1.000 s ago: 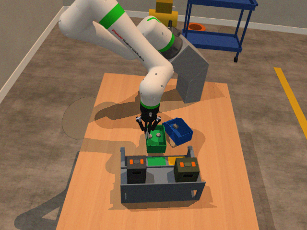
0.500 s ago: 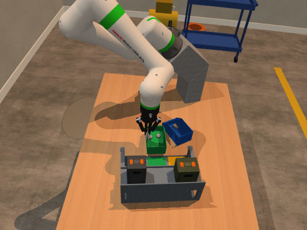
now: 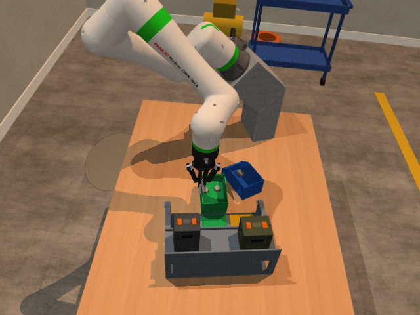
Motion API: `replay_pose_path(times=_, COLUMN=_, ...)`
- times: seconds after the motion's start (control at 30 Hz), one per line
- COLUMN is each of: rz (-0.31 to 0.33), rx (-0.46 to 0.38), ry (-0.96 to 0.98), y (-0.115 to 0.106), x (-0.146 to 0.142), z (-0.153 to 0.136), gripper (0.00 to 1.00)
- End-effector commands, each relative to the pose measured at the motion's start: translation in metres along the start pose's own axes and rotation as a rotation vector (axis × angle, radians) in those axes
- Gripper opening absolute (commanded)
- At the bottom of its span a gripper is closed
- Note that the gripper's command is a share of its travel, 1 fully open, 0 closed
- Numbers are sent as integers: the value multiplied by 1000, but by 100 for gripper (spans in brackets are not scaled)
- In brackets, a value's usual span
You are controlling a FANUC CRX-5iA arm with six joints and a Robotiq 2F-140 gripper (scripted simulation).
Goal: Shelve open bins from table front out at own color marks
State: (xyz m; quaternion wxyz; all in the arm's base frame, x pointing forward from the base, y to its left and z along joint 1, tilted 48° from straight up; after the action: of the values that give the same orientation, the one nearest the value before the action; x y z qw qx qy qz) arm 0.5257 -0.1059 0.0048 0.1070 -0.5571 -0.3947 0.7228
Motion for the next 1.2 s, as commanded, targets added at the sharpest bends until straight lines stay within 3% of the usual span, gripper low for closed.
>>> replay_pose_path(times=0.0, rz=0, rx=0, ry=0, y=0, x=0, z=-1, gripper=0)
replay_pose_path(times=1.17, rz=0, rx=0, ry=0, y=-4, x=-8, z=-37, gripper=0)
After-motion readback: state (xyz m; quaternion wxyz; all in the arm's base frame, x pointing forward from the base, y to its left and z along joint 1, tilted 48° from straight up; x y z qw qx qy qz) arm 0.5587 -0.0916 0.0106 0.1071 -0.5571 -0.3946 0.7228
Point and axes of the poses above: the point where the finger pads meet when closed, its own y axis out along the fingers, its own x axis across the jaws, z = x × y, the point moved 1 cm from there along -y, back along the fingers, and after that the axes turned 12 degrees about -y, right-handed, at the moved point
